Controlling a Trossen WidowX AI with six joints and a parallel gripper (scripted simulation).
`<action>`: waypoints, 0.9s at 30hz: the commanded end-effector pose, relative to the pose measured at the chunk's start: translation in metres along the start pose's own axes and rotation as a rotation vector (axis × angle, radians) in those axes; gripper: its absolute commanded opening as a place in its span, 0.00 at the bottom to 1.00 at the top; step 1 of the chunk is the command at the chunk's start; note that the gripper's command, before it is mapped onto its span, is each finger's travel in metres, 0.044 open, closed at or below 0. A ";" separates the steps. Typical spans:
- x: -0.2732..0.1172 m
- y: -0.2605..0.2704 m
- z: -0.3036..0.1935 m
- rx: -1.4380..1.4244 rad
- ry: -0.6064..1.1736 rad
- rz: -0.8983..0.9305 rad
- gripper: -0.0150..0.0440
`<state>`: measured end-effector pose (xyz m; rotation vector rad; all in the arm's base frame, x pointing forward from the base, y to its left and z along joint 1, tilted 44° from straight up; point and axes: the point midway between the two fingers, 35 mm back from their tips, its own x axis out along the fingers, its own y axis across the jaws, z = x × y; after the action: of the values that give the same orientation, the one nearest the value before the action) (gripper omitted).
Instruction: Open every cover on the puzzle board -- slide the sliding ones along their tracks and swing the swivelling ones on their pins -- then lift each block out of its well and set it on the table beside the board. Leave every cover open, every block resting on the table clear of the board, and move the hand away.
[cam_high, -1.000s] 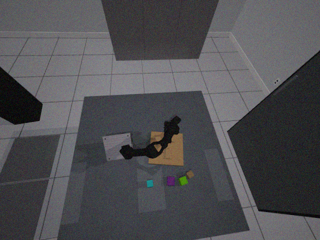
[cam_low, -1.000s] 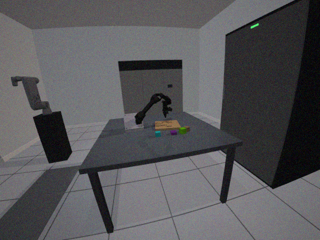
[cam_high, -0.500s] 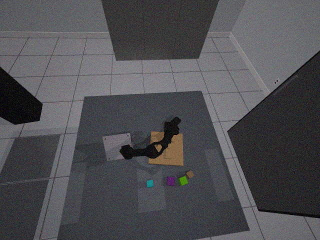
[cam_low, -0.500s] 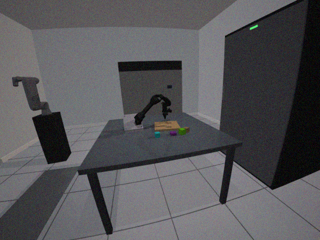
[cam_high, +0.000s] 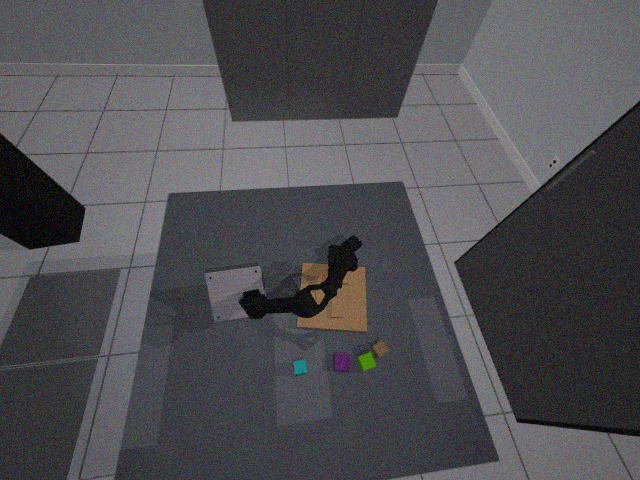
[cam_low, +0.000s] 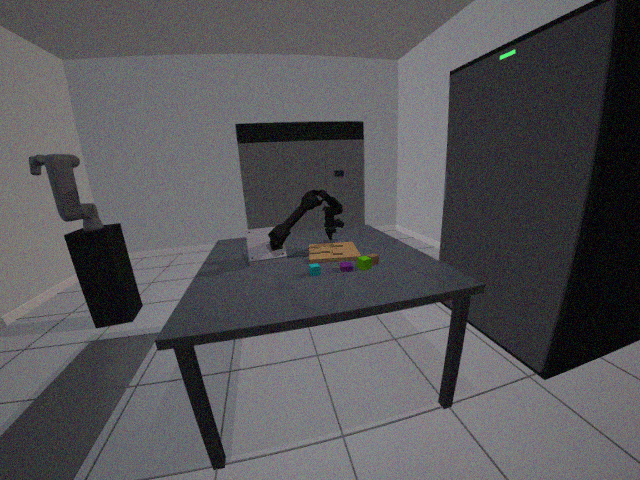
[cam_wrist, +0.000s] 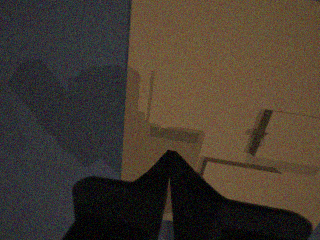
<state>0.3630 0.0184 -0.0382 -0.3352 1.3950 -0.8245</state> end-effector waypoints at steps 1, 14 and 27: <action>0.005 -0.001 0.000 -0.005 -0.001 -0.006 0.25; 0.018 -0.002 0.000 -0.005 -0.001 -0.006 0.25; 0.031 -0.002 -0.001 -0.005 -0.001 -0.008 0.25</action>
<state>0.3615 -0.0004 -0.0567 -0.3366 1.3940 -0.8258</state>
